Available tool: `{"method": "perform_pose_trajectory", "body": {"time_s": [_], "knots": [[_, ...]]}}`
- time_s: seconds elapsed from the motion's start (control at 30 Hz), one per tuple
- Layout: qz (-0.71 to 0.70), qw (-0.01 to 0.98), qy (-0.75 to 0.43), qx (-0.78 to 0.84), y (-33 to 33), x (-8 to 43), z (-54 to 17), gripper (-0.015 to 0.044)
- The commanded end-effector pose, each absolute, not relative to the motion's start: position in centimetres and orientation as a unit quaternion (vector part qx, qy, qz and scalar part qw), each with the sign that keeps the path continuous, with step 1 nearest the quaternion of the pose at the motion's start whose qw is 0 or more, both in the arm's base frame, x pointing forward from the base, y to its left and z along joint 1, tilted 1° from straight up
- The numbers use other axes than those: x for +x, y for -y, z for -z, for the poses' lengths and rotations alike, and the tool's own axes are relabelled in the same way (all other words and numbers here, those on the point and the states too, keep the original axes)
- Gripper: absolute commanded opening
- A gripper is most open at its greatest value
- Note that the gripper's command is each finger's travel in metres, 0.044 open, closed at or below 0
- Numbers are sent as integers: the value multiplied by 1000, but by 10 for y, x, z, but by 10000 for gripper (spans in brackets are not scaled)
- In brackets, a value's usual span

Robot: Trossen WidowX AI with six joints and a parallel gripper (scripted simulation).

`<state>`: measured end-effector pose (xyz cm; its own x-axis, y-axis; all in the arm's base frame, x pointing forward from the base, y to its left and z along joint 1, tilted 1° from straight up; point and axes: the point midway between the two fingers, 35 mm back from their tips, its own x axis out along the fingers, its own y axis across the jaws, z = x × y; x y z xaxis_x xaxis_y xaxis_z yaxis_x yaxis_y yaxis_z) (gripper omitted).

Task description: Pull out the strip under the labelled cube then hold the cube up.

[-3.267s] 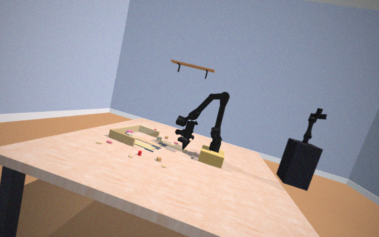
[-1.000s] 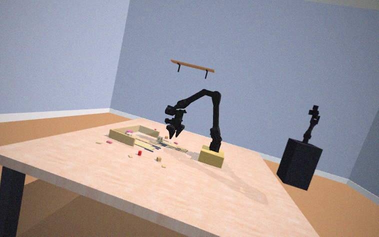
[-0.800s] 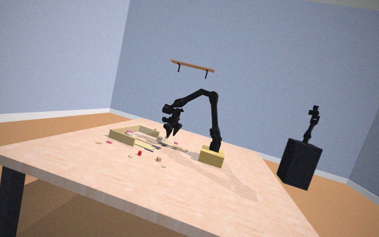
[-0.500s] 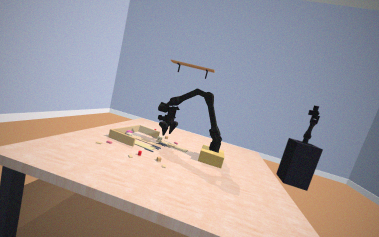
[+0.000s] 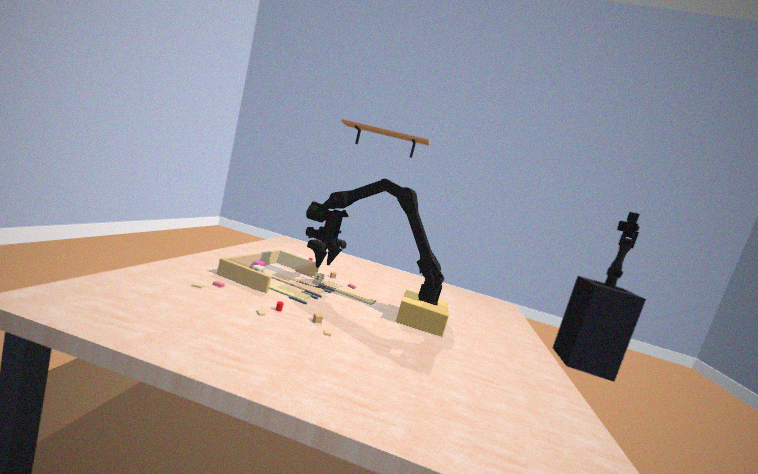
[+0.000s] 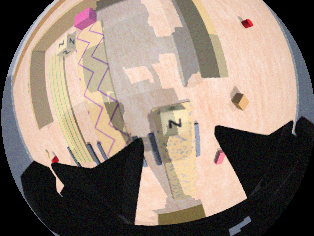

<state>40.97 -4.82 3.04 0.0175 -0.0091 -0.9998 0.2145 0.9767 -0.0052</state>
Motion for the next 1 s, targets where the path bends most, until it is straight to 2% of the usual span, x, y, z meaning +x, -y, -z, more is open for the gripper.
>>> {"method": "perform_pose_trajectory", "body": {"time_s": [0.0,0.97], "knots": [[76,709,-698,74,48,412,-23,256],[76,709,-698,74,49,412,23,250]]}}
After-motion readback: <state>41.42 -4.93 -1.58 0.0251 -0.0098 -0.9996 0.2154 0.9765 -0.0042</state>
